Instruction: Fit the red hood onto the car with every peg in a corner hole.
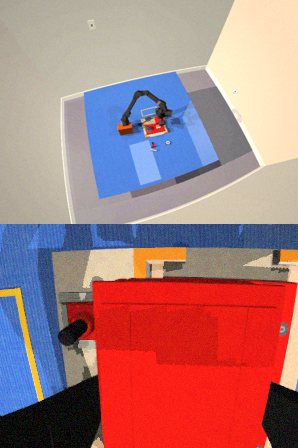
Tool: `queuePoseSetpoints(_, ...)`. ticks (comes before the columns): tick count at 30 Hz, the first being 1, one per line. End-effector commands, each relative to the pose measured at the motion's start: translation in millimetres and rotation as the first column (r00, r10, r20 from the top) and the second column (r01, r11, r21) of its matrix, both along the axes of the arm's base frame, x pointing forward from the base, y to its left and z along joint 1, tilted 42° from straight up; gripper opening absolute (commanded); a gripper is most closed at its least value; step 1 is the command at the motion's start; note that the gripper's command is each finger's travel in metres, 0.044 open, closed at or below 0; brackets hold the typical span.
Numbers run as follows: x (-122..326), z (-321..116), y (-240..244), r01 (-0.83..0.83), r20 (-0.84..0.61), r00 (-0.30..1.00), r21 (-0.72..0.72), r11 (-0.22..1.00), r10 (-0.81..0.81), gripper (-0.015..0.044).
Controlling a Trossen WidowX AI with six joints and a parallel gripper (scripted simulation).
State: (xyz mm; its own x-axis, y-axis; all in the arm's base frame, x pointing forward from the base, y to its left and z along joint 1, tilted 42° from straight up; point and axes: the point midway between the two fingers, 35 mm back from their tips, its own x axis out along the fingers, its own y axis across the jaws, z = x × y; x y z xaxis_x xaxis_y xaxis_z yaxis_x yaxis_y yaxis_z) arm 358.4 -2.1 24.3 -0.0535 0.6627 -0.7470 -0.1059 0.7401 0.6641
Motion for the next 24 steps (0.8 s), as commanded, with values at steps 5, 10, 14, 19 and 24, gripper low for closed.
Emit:
queuePoseSetpoints(5,-9,-31,-35,-0.001,-0.001,1.000,0.010,1.000,0.001,0.0000)
queuePoseSetpoints(10,-9,-31,-31,-0.001,0.000,1.000,0.009,1.000,0.001,0.0000)
queuePoseSetpoints(14,-10,-40,-22,-0.001,0.002,1.000,0.009,1.000,0.001,0.0000)
queuePoseSetpoints(19,-11,-62,-6,-0.001,0.003,1.000,0.010,1.000,0.001,0.0000)
queuePoseSetpoints(24,-12,-67,-2,-0.001,0.003,1.000,0.010,1.000,0.001,0.0000)
